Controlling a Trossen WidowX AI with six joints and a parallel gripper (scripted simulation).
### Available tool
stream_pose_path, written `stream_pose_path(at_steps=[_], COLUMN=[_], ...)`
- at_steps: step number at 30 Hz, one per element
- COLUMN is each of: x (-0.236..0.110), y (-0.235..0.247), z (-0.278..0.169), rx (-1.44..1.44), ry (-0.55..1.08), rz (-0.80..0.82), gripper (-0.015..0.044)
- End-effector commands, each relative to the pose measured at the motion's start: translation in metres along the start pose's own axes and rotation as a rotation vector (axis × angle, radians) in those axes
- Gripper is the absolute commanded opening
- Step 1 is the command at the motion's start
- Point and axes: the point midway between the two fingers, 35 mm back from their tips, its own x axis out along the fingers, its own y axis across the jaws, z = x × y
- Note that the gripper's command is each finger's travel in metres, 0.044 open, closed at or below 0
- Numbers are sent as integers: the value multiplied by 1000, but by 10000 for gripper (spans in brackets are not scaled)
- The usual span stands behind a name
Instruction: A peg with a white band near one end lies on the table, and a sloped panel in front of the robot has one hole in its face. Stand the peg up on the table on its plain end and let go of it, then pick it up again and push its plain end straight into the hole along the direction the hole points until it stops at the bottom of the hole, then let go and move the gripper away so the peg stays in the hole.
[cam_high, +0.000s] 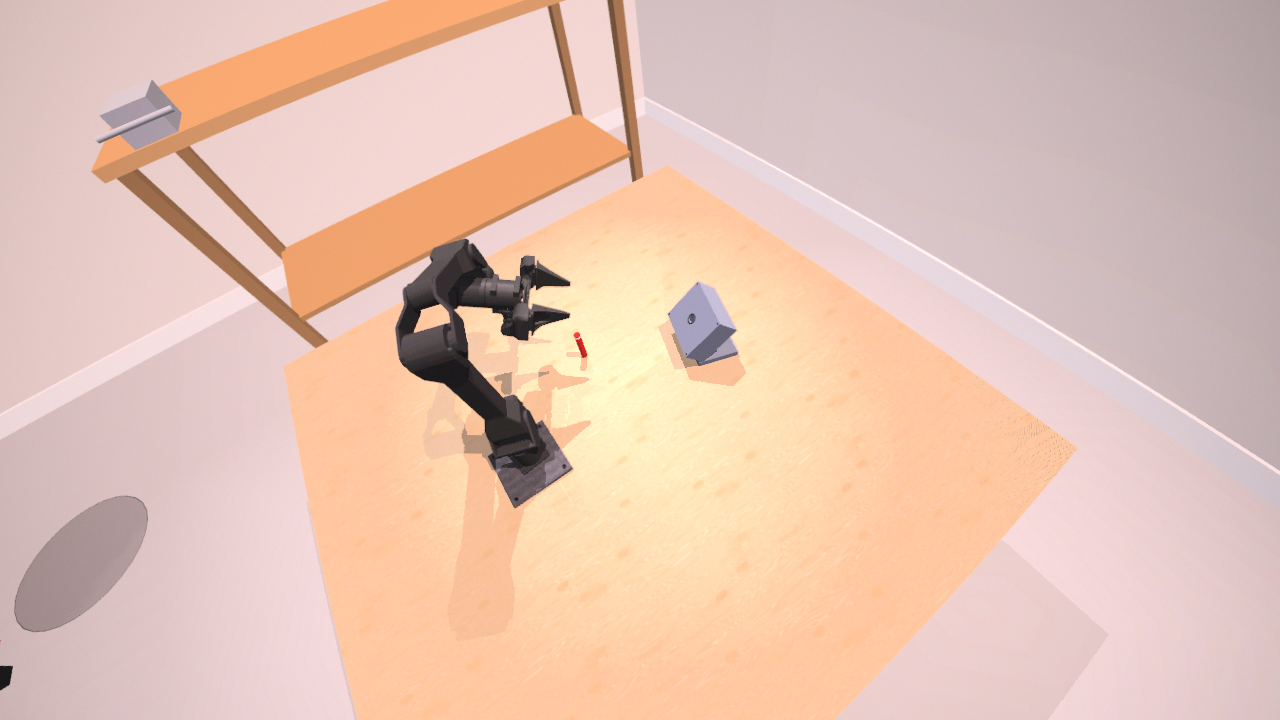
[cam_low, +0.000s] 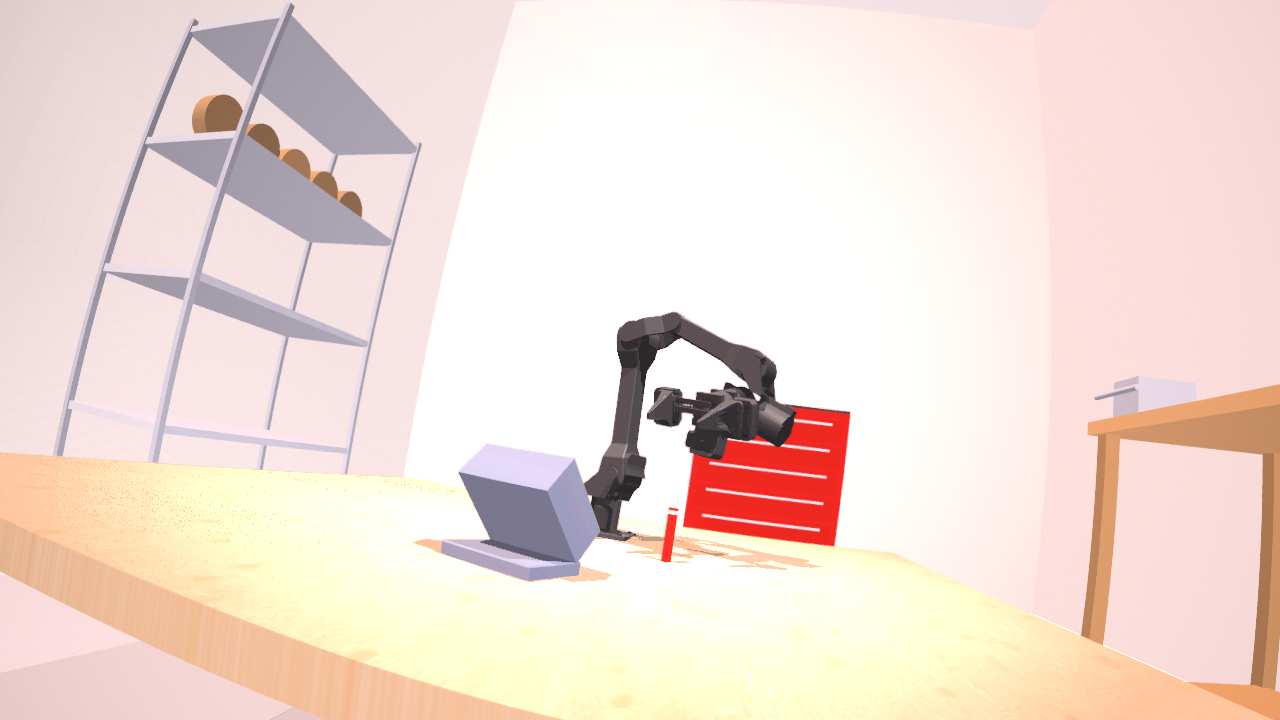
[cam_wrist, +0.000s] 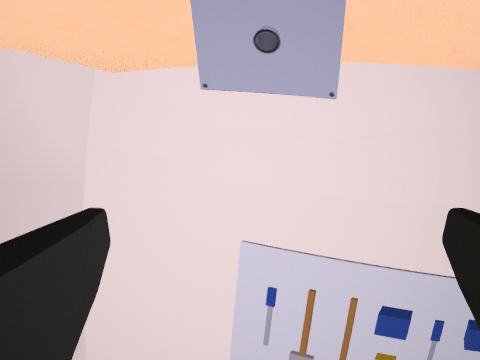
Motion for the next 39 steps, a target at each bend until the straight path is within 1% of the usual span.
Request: stream_pose_path(at_steps=[1,11,20,29,39], x=[8,24,30,32,34], y=[4,14,13,2,-17], z=[7,32,50,58,53], rx=[-16,-50,-50,-14,61], ry=[-94,-401,-703,-985,-1235], rz=[59,182,206,134,-47], gripper=[440,440,440,440,440])
